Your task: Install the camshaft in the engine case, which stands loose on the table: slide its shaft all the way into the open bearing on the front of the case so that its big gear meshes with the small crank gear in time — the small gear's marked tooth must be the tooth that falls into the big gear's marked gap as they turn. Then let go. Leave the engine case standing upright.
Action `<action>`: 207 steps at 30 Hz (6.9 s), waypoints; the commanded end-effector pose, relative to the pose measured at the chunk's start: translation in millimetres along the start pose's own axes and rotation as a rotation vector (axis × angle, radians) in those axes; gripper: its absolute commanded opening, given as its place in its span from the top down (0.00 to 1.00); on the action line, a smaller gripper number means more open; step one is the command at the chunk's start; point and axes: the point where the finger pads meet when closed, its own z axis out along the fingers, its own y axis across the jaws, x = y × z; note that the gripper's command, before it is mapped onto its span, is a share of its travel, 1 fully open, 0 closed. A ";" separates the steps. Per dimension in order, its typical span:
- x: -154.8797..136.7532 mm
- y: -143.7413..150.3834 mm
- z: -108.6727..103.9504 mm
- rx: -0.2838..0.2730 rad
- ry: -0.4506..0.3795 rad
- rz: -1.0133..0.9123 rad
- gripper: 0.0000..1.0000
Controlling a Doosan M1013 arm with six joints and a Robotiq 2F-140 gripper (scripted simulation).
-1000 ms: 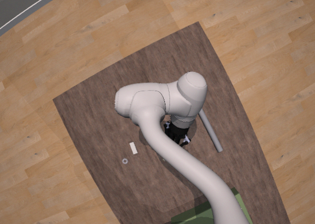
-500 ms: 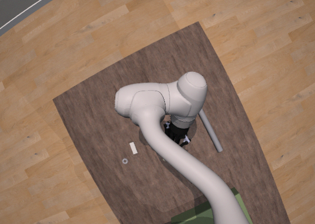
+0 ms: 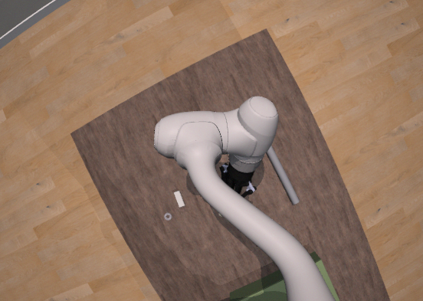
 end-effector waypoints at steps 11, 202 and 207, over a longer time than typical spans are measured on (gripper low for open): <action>-0.5 -0.4 -0.1 0.003 0.007 0.002 0.95; -33.2 -106.3 32.7 0.393 1.212 0.437 0.95; -33.2 -106.3 32.7 0.393 1.212 0.437 0.95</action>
